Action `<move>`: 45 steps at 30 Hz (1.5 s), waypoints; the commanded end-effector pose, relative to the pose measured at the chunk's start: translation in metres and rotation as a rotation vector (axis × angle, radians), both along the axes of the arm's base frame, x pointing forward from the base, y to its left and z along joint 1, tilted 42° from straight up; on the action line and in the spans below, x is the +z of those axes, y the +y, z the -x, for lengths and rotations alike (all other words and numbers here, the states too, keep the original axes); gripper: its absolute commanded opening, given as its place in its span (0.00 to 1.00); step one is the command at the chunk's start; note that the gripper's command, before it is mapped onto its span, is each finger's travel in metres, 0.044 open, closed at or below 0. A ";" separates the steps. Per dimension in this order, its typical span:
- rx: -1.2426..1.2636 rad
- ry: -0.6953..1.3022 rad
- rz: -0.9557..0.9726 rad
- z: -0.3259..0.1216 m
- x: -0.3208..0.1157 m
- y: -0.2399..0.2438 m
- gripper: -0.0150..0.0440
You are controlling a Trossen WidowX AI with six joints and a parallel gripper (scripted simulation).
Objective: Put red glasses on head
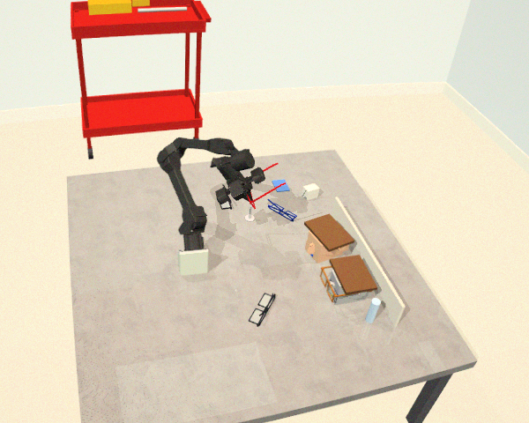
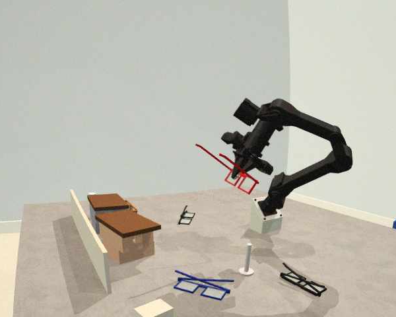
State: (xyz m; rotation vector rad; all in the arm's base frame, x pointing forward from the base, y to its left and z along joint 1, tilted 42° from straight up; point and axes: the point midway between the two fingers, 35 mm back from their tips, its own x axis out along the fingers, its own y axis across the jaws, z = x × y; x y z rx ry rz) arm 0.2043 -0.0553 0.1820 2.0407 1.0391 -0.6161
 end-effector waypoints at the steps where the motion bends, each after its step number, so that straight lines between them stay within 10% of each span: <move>1: 0.034 0.015 0.012 -0.008 -0.005 -0.009 0.25; 45: 0.458 0.178 0.022 -0.076 -0.125 -0.068 0.25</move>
